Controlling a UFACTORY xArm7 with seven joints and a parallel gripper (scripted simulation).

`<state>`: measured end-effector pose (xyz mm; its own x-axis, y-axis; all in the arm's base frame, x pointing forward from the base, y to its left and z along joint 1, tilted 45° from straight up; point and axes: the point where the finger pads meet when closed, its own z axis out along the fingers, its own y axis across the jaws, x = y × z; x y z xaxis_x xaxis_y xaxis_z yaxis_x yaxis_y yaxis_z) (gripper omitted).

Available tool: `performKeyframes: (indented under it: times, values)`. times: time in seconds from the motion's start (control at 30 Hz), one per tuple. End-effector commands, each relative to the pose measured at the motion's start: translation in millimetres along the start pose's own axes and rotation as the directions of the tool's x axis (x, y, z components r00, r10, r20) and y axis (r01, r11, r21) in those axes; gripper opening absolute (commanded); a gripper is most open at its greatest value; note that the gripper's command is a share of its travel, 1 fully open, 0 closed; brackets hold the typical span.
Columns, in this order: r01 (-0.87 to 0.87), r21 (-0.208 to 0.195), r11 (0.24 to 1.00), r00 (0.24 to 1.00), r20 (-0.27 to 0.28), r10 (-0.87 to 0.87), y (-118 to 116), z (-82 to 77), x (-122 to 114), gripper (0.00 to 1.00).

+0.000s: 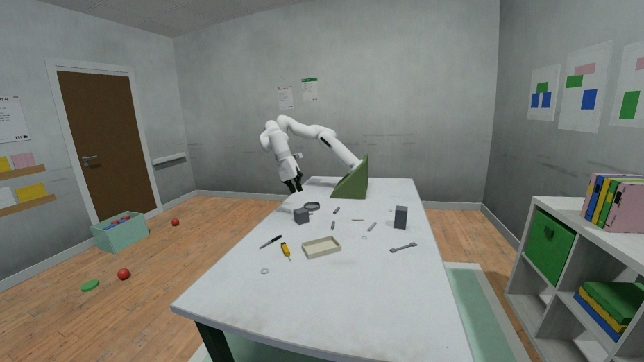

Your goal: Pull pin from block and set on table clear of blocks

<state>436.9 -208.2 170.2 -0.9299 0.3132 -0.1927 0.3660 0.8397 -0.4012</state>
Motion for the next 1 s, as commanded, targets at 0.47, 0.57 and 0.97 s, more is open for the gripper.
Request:
performKeyframes:
  times: [0.47, 0.57, 0.97]
  values:
    - [0.0, 0.004, 1.0, 1.0, -0.017, 0.001, 14, 19.6, 16, 0.43]
    - [0.0, 0.004, 1.0, 1.0, -0.017, 0.001, 14, 19.6, 17, 0.43]
    - [-0.005, 0.018, 1.0, 1.0, -0.001, 0.005, 16, 24.2, 15, 0.43]
